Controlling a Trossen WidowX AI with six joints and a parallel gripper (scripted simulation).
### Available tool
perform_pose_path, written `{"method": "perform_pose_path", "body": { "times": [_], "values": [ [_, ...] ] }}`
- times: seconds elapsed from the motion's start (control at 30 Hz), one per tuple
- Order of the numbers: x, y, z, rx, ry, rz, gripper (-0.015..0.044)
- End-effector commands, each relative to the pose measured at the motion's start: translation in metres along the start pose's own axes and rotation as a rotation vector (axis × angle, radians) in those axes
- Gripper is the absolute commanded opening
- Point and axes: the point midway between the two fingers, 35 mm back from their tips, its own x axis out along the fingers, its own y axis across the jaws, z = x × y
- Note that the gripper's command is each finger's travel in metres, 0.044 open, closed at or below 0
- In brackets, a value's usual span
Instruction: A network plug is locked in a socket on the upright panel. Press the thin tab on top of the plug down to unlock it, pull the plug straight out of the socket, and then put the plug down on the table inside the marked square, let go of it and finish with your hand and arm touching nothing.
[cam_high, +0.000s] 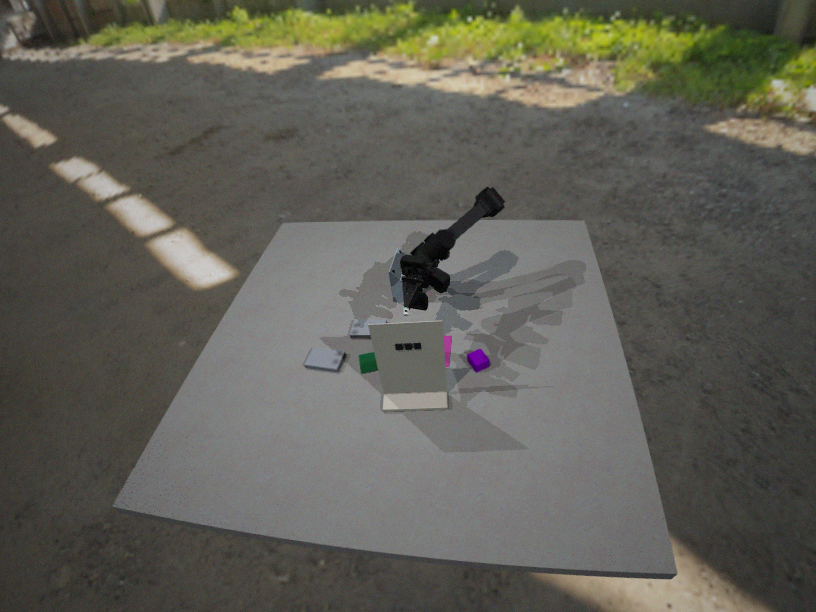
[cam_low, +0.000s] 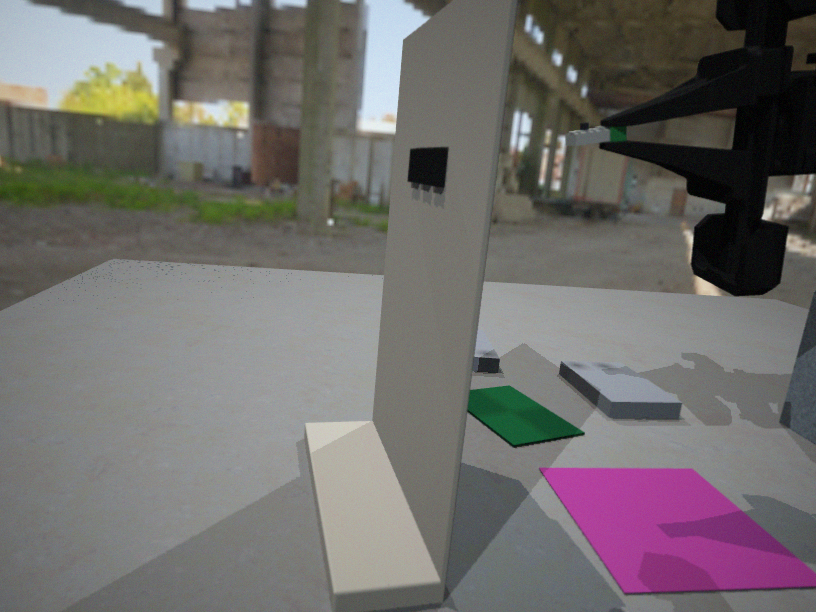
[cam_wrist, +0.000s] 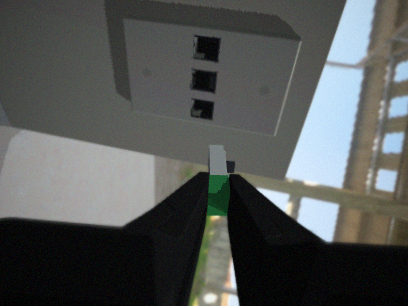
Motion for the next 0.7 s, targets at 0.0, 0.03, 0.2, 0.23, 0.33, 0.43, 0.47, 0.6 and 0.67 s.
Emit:
{"method": "perform_pose_path", "body": {
  "times": [0.0, 0.03, 0.2, 0.23, 0.33, 0.43, 0.47, 0.6, 0.67],
  "values": [
    [0.004, 0.021, 0.000, -0.057, -0.023, 0.136, 0.0000],
    [0.005, 0.027, 0.000, -0.070, -0.030, 0.167, 0.0000],
    [0.004, 0.052, 0.002, -0.125, -0.079, 0.319, 0.0000],
    [0.004, 0.057, 0.003, -0.135, -0.091, 0.348, 0.0000],
    [0.001, 0.071, 0.005, -0.159, -0.131, 0.432, 0.0000],
    [-0.003, 0.084, 0.008, -0.178, -0.178, 0.511, 0.0000],
    [-0.004, 0.088, 0.009, -0.183, -0.195, 0.536, 0.0000],
    [-0.011, 0.103, 0.015, -0.197, -0.267, 0.629, 0.0000],
    [-0.015, 0.110, 0.018, -0.200, -0.307, 0.671, 0.0000]
  ]
}}
